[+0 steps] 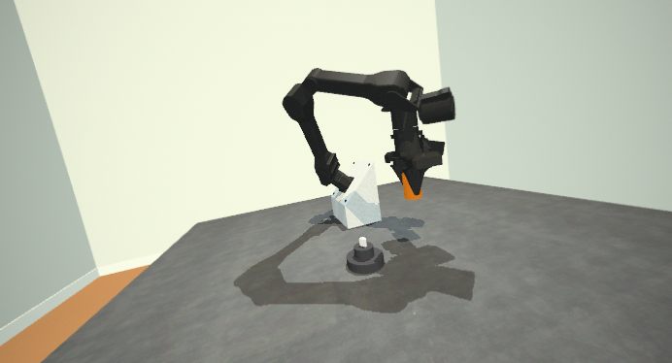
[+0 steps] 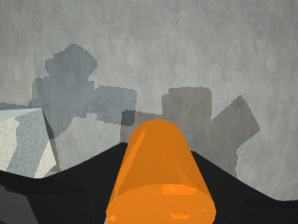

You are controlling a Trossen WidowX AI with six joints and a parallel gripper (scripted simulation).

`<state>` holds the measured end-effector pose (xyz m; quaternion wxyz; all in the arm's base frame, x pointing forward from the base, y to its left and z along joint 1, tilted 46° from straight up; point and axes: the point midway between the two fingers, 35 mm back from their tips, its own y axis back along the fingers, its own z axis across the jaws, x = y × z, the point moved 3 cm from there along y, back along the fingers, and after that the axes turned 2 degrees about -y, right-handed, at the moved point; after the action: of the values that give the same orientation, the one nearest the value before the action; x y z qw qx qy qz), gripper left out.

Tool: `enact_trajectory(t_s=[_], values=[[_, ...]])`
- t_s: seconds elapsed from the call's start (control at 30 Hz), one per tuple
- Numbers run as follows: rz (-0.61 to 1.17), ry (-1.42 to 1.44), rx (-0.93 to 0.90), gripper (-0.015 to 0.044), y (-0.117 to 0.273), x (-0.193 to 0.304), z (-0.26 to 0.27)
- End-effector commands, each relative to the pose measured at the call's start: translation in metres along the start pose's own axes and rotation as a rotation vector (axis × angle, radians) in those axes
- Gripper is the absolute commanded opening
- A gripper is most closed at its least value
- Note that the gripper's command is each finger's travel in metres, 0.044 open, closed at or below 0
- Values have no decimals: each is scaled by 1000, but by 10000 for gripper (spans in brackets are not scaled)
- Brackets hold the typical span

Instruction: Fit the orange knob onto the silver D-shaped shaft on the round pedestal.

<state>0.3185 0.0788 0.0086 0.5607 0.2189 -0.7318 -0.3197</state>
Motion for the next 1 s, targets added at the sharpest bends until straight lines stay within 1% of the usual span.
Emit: enact_trajectory(t_s=[0.0,0.97], values=[[-10,-2,12,0,1,14,-8],[2,-4,17,0,-23,100,-37]])
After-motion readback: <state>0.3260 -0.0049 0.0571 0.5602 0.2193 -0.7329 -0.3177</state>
